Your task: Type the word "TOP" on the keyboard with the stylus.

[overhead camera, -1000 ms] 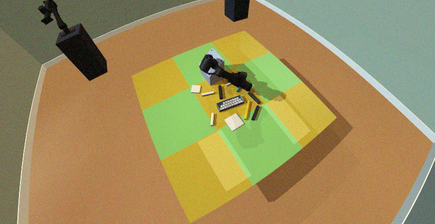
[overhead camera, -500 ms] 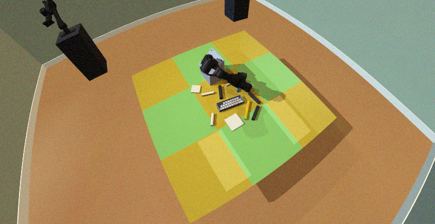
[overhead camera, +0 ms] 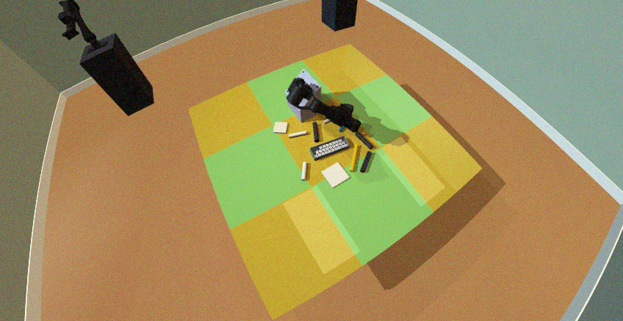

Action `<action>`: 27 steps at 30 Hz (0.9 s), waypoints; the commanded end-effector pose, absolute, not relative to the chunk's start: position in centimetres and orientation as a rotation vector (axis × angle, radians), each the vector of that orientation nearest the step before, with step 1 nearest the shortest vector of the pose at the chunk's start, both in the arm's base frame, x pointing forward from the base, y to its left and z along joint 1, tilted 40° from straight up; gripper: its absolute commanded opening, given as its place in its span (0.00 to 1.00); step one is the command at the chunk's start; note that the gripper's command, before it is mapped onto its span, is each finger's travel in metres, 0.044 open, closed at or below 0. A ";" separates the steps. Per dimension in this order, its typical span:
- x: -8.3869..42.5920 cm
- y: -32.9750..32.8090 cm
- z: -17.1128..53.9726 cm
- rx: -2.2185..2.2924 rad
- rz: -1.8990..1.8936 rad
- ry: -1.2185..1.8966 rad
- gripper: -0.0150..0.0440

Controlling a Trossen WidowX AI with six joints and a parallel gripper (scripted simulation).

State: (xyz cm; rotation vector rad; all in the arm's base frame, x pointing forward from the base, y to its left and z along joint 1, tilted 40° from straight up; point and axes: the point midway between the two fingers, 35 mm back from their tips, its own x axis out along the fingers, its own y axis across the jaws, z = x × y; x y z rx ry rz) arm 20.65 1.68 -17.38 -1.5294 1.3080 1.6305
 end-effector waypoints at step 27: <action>21.7 4.4 -12.9 -1.328 1.419 1.448 0.25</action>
